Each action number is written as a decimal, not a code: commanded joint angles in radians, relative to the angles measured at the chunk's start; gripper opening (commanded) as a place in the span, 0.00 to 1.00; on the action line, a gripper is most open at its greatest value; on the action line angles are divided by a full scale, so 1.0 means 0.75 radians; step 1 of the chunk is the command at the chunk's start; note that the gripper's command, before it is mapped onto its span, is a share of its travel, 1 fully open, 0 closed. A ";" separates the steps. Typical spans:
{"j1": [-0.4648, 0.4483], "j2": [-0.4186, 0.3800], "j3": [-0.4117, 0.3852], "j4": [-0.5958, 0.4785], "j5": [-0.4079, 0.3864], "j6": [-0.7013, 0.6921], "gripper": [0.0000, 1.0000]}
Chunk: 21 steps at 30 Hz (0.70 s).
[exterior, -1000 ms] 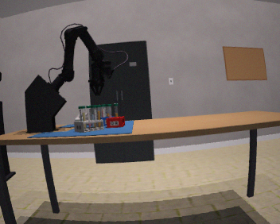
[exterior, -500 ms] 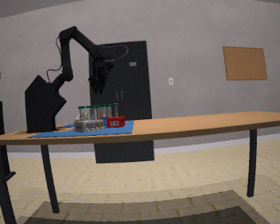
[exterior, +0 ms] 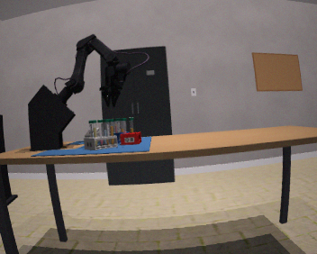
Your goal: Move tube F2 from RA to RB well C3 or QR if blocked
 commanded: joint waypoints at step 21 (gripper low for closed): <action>0.389 0.277 0.458 -0.057 0.153 0.226 0.30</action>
